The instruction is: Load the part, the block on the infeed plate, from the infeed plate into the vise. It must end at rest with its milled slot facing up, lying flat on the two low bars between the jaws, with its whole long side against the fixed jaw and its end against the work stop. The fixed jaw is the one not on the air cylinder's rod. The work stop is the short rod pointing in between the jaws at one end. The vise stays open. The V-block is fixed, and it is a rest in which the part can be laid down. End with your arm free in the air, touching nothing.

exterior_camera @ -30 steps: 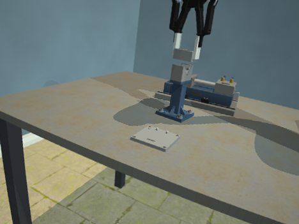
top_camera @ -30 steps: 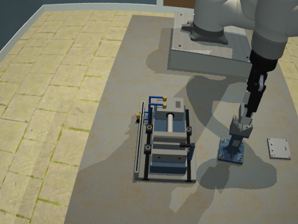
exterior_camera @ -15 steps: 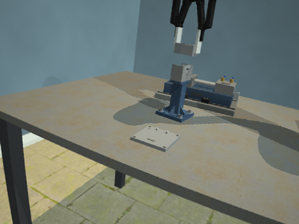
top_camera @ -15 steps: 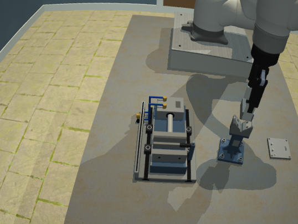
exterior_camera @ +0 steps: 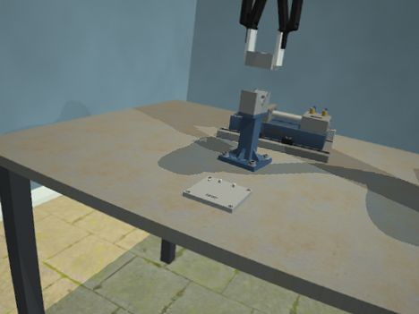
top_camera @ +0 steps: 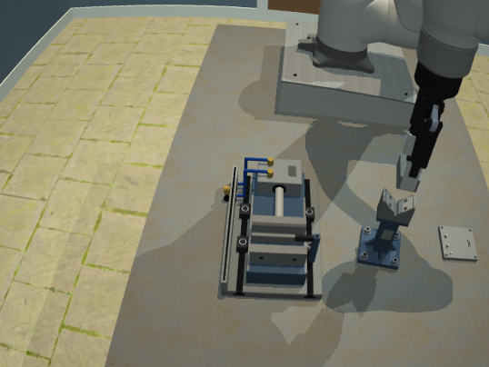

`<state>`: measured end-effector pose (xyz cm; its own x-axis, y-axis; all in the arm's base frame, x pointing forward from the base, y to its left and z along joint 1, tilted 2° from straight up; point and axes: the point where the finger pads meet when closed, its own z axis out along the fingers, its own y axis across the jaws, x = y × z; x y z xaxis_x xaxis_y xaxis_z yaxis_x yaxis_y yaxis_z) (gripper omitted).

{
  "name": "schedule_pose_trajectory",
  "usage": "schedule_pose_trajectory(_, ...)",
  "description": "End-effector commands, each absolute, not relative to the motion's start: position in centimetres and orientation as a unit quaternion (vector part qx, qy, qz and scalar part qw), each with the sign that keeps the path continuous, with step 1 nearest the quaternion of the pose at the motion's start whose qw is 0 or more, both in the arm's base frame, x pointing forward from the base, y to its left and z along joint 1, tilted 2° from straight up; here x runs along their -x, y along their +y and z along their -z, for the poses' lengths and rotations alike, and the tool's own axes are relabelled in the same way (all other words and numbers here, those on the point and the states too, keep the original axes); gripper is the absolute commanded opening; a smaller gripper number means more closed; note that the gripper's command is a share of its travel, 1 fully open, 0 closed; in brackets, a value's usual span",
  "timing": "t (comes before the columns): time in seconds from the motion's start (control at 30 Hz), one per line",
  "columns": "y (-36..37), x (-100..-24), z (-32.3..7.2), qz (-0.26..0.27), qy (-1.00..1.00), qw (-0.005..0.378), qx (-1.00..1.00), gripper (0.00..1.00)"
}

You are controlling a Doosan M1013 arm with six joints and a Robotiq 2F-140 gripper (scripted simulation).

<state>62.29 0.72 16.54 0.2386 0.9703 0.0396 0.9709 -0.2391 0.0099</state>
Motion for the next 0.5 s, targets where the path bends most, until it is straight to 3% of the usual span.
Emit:
schedule_pose_trajectory(0.0,0.49,-62.37,-17.16,0.02,-0.617,0.008,0.787,0.0)
schedule_pose_trajectory(0.47,0.48,-62.36,-17.59,0.02,-0.617,0.008,0.787,0.0)
